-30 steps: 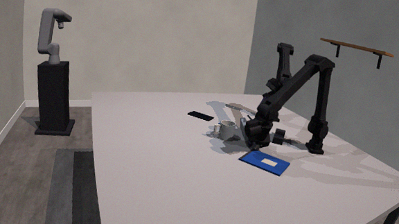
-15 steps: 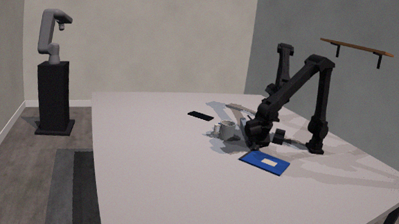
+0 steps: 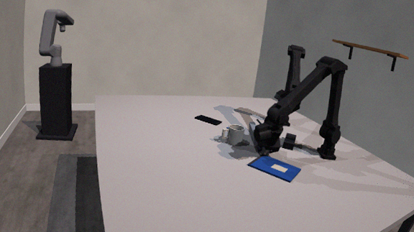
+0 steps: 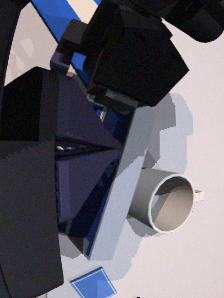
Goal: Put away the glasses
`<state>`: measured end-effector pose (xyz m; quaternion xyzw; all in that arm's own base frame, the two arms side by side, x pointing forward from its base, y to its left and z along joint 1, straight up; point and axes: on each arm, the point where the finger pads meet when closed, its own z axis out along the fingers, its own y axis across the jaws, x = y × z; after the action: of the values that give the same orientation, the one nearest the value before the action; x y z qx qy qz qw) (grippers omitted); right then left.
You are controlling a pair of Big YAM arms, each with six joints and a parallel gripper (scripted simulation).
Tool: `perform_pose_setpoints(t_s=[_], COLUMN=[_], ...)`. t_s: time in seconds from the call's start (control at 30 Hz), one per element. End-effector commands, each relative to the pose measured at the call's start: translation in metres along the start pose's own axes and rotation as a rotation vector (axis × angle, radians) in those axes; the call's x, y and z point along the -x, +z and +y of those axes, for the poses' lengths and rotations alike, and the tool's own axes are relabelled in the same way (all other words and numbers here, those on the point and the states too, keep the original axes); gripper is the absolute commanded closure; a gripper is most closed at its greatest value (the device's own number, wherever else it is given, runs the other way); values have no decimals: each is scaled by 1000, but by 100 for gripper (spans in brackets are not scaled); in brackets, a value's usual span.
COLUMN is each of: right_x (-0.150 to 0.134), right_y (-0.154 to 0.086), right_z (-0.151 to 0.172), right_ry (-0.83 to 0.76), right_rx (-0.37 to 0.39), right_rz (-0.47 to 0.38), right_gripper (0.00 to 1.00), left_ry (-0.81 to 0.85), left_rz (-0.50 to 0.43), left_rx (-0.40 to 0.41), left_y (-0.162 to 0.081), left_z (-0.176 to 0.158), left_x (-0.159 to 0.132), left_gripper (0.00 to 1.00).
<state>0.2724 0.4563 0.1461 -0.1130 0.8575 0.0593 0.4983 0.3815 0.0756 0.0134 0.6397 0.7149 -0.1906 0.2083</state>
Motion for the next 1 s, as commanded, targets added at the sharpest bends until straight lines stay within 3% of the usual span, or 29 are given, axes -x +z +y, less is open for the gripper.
perform_pose_setpoints(t_s=[0.0, 0.97], right_x=[1, -24], right_y=[3, 11], right_z=[13, 0], right_ry=[18, 63], right_rx=[-7, -111], right_rz=[5, 20], right_gripper=[100, 100], left_ry=[14, 14], left_rz=[24, 24], left_rx=[56, 56], left_y=[-20, -20], left_z=[26, 26], left_x=[-3, -3], left_gripper=[43, 43])
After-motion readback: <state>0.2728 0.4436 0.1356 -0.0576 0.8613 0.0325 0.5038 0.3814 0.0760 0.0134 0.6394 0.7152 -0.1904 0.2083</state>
